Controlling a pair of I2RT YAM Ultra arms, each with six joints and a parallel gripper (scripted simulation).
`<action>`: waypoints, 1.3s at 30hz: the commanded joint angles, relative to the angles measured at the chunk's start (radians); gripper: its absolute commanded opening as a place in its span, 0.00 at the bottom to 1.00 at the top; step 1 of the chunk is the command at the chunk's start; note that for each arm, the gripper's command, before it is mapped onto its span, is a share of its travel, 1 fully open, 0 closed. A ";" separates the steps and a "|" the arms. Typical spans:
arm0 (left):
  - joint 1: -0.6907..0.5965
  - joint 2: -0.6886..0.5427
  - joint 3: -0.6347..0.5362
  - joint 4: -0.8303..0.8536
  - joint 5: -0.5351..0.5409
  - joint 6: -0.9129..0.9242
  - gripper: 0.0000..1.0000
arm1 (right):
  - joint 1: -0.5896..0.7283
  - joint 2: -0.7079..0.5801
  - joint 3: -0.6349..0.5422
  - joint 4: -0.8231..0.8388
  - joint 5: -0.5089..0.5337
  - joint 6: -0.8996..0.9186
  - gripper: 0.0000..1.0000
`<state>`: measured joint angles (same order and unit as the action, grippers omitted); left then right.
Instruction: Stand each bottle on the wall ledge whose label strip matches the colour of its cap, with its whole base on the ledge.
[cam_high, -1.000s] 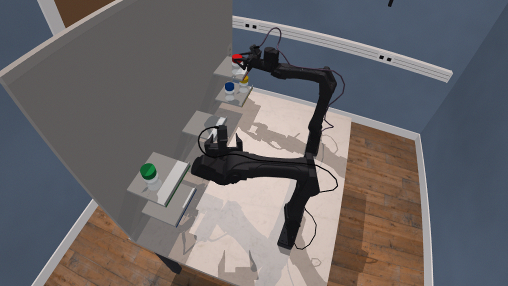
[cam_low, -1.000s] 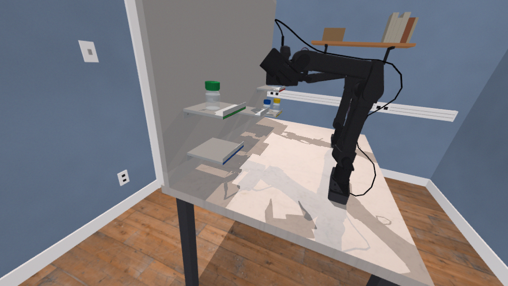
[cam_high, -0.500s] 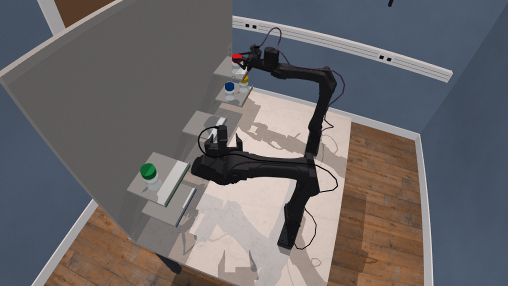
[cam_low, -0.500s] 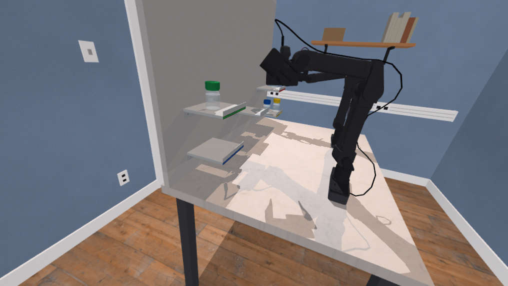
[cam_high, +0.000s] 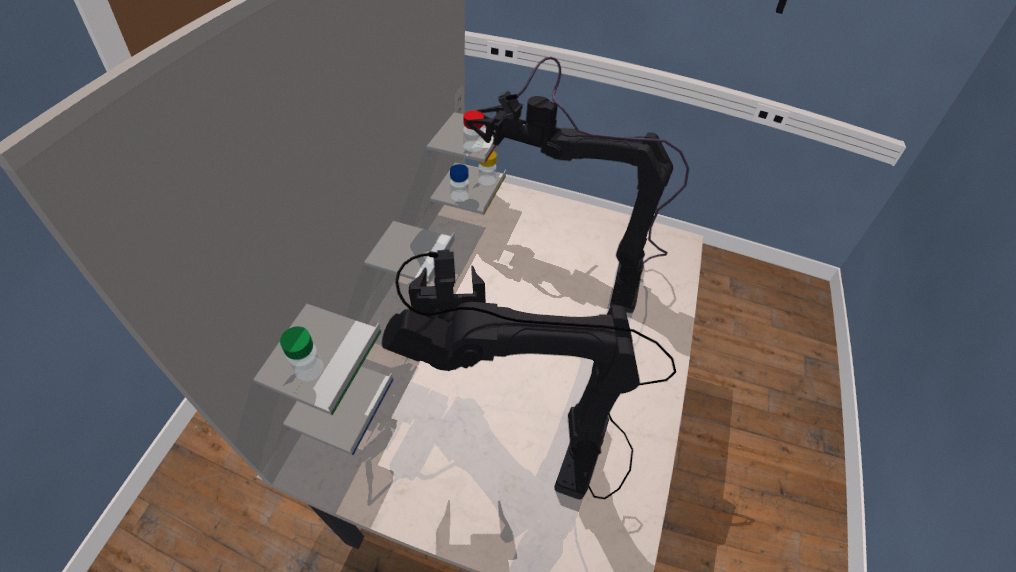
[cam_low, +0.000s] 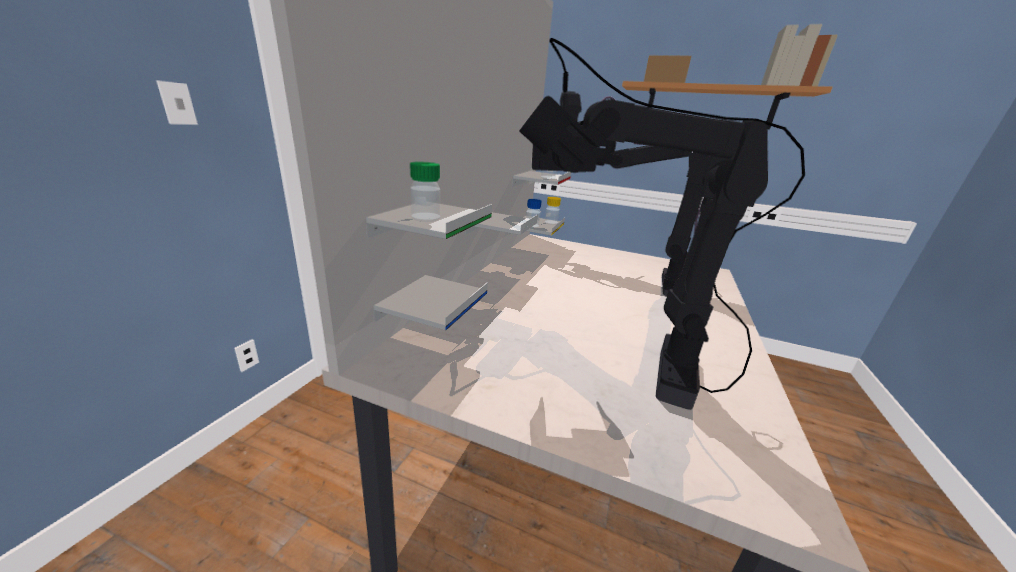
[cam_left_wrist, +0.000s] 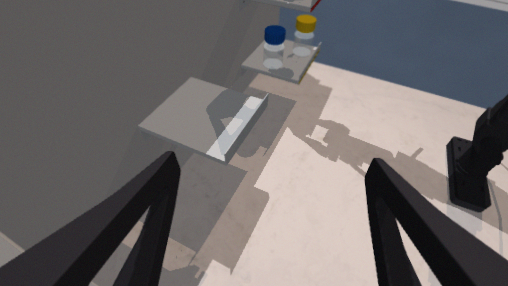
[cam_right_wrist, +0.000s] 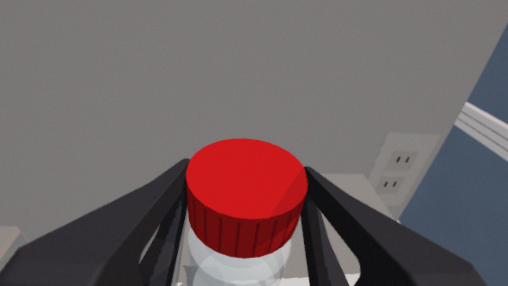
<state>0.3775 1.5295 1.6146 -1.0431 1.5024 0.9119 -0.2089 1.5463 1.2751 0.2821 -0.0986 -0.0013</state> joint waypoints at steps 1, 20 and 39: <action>0.002 0.004 0.039 -0.014 0.024 0.008 0.89 | 0.004 -0.006 0.004 0.022 0.003 -0.001 0.50; 0.002 0.004 0.039 -0.014 0.024 0.008 0.89 | -0.020 -0.110 -0.104 -0.006 -0.018 0.001 0.70; 0.002 0.005 0.051 -0.015 0.019 0.013 1.00 | -0.051 -0.429 -0.328 -0.075 -0.052 0.003 0.81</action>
<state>0.3775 1.5307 1.6169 -1.0454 1.5024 0.9127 -0.2588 1.1137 0.9501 0.2291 -0.1375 0.0002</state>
